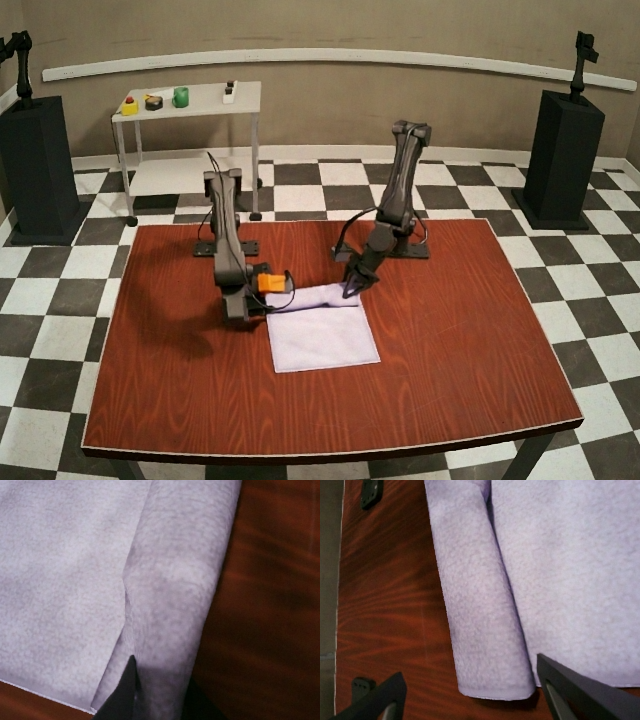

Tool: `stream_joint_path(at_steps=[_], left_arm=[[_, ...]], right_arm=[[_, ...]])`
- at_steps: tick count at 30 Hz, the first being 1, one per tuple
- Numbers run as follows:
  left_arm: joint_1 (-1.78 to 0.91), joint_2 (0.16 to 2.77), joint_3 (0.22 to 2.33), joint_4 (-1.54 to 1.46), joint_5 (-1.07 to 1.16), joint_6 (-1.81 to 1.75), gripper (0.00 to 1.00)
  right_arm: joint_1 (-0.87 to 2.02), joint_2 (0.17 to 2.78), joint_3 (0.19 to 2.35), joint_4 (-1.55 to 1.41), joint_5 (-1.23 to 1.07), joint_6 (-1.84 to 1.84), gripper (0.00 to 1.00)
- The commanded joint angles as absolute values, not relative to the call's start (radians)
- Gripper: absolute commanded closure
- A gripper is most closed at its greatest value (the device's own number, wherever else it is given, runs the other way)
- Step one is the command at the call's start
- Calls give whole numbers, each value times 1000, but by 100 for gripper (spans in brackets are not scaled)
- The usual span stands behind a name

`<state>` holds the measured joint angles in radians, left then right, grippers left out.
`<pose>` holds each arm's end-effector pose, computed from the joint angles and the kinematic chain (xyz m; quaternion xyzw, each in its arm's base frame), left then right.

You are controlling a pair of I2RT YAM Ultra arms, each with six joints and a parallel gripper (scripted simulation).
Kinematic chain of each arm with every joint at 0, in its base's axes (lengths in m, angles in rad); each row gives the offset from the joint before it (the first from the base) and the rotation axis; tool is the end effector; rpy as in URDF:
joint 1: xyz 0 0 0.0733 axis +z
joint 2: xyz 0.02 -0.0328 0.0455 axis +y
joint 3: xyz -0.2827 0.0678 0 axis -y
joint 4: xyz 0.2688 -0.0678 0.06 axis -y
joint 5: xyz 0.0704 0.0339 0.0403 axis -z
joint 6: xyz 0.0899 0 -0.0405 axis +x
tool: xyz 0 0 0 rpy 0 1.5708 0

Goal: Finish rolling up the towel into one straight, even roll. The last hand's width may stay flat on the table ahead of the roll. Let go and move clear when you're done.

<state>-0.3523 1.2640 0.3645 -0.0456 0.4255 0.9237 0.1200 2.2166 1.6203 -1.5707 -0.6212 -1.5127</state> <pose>0.2108 -0.1159 0.0916 0.6061 0.7084 -0.1080 0.3453 0.3565 0.0968 0.1246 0.6017 -0.6888 -0.4035 0.0272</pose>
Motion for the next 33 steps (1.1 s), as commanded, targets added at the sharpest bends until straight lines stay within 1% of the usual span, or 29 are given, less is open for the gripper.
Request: stream_joint_path(at_steps=[1,7,9,16,24,26,27,33], left_arm=[[-321,1307,435,-167,499,910,73],[-267,1404,547,-321,593,914,73],[-267,1404,547,-321,593,914,73],[-209,1556,701,-531,701,944,73],[-160,1742,875,-777,800,999,73],[-160,1742,875,-777,800,999,73],[-154,1780,908,-827,810,1025,73],[-133,1895,1009,-979,855,1069,73]], right_arm=[[93,2174,1671,-1571,-614,-1493,15],[87,2167,1680,-1571,-613,-1501,14],[87,2167,1680,-1571,-613,-1501,14],[110,2151,1657,-1571,-612,-1609,11],[134,1846,1306,-1213,-650,-1622,8],[134,1846,1306,-1213,-650,-1622,8],[136,1783,1238,-1139,-658,-1609,8],[155,1559,982,-854,-682,-1585,5]])
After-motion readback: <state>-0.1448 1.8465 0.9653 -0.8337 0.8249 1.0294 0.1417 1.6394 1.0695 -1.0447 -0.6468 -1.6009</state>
